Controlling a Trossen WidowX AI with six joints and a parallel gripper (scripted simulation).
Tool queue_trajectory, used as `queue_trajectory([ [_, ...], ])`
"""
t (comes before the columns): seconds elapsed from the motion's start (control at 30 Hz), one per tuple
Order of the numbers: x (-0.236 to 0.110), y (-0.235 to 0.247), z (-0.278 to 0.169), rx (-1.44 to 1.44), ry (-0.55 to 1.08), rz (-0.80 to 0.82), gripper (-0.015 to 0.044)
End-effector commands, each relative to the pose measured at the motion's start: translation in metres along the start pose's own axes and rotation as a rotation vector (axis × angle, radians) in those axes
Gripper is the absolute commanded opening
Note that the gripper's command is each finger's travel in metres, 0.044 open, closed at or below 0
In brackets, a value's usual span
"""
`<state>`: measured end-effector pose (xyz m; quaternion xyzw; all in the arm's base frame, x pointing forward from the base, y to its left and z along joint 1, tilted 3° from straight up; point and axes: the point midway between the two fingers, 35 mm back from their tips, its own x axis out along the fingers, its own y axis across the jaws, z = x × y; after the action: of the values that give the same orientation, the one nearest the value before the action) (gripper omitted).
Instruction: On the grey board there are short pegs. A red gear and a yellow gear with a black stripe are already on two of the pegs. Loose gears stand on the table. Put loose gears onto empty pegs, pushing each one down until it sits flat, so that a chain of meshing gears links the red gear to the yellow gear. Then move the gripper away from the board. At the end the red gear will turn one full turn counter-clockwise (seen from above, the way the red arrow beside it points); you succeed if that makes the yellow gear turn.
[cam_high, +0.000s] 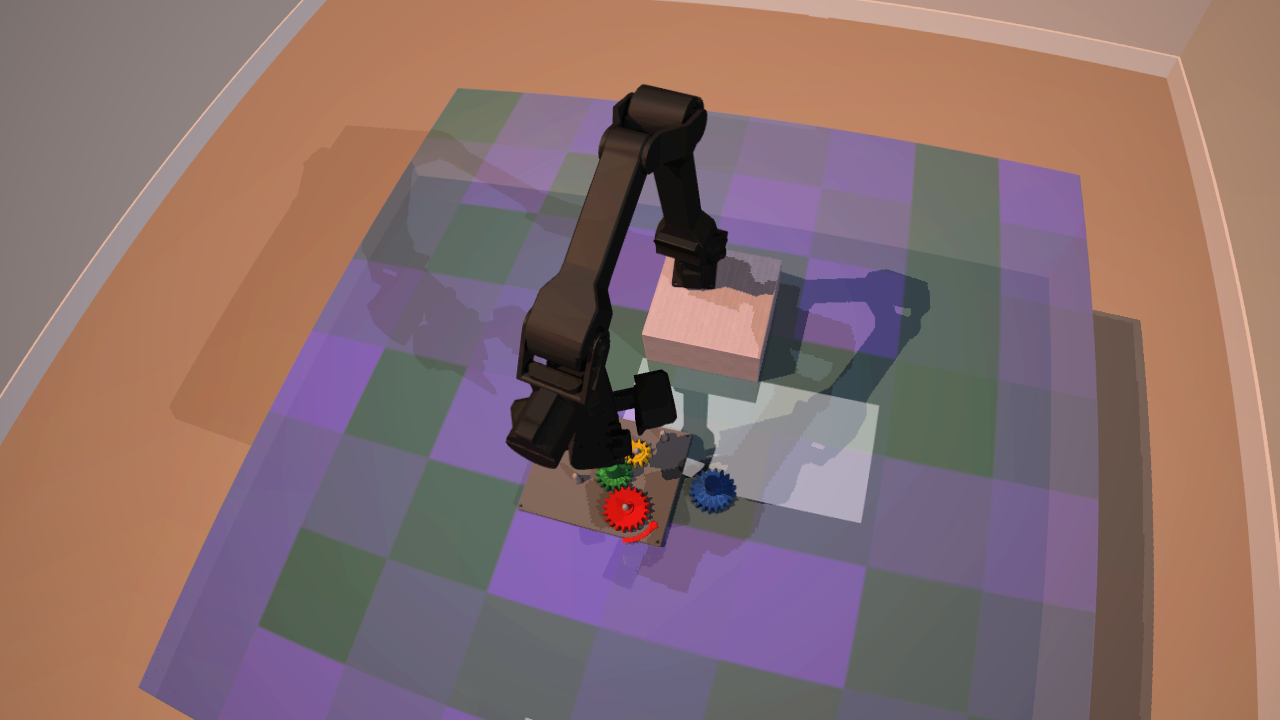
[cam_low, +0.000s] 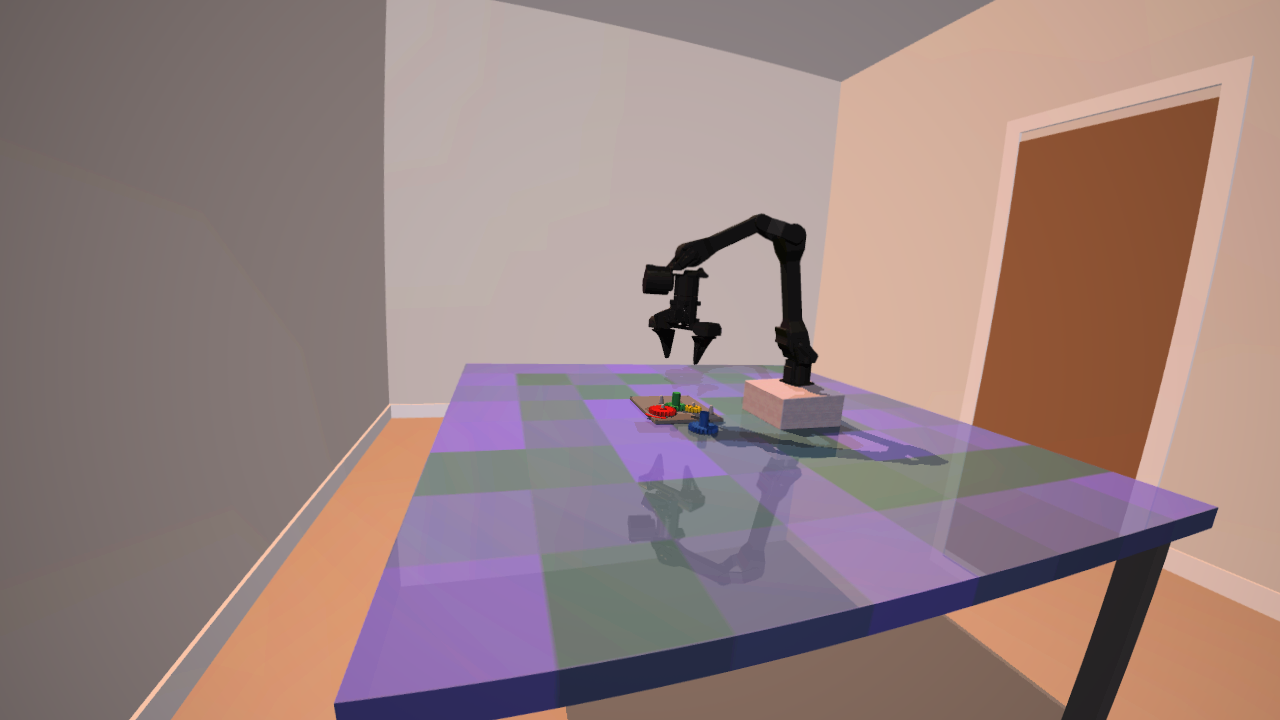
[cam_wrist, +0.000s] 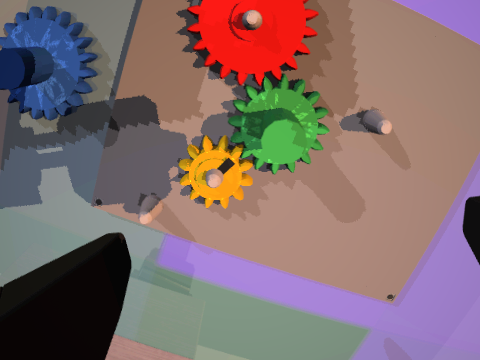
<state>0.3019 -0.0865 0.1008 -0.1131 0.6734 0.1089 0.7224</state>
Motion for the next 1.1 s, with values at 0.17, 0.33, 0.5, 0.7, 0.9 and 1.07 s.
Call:
queue_trajectory([
  [0.17,0.000,0.000,0.000,-0.006,0.000,0.000,0.0440],
  [0.33,0.000,0.000,0.000,-0.006,0.000,0.000,0.0440],
  [0.5,0.000,0.000,0.000,-0.006,0.000,0.000,0.0440],
  [0.7,-0.003,0.019,0.011,-0.003,0.000,0.002,0.0440],
  [0.9,-0.015,0.103,0.042,0.005,0.000,0.008,0.0440],
  [1.07,-0.026,0.177,0.051,0.002,0.000,0.014,0.0440],
])
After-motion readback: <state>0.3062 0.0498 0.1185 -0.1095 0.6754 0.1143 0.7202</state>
